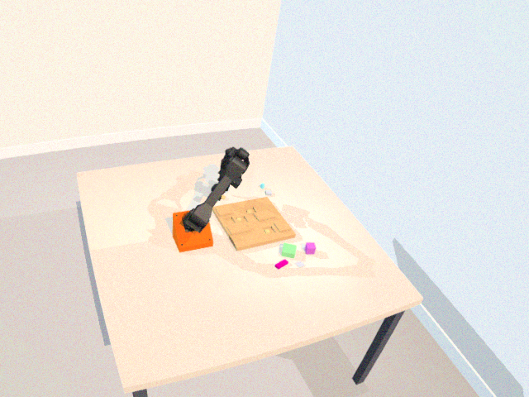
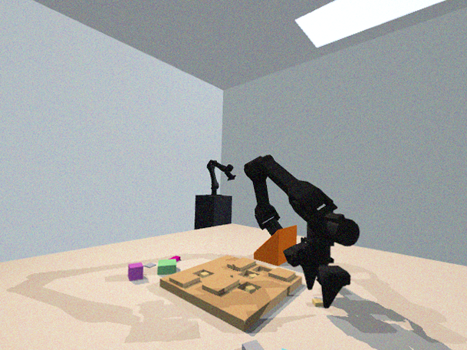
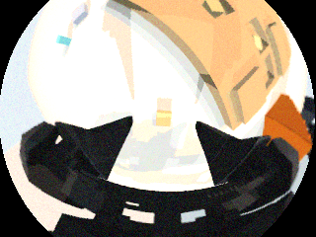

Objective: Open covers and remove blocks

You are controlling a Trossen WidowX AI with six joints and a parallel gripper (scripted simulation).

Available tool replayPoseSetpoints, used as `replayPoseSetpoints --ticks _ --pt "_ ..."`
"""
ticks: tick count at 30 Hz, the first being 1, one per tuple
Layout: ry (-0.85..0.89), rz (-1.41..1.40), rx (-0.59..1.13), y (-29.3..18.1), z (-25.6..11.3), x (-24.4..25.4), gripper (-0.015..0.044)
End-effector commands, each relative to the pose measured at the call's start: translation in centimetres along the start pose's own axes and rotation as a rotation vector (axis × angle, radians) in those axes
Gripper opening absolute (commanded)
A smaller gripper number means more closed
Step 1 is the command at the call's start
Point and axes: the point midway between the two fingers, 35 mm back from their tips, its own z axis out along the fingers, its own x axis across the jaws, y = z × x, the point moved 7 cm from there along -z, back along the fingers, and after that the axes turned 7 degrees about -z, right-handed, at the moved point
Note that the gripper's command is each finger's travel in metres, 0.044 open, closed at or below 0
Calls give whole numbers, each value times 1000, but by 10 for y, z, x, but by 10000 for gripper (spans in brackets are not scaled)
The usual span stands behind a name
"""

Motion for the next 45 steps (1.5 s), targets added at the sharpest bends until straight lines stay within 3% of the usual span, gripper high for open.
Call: replayPoseSetpoints --ticks 1,19,36,45 --pt "7 8 3 1 -14 2 440" --pt "3 2 3 0 -67 -1 440" --pt "6 -850 1 69 -75 -60 0" --pt "0 -1333 1 100 -72 -101 0"
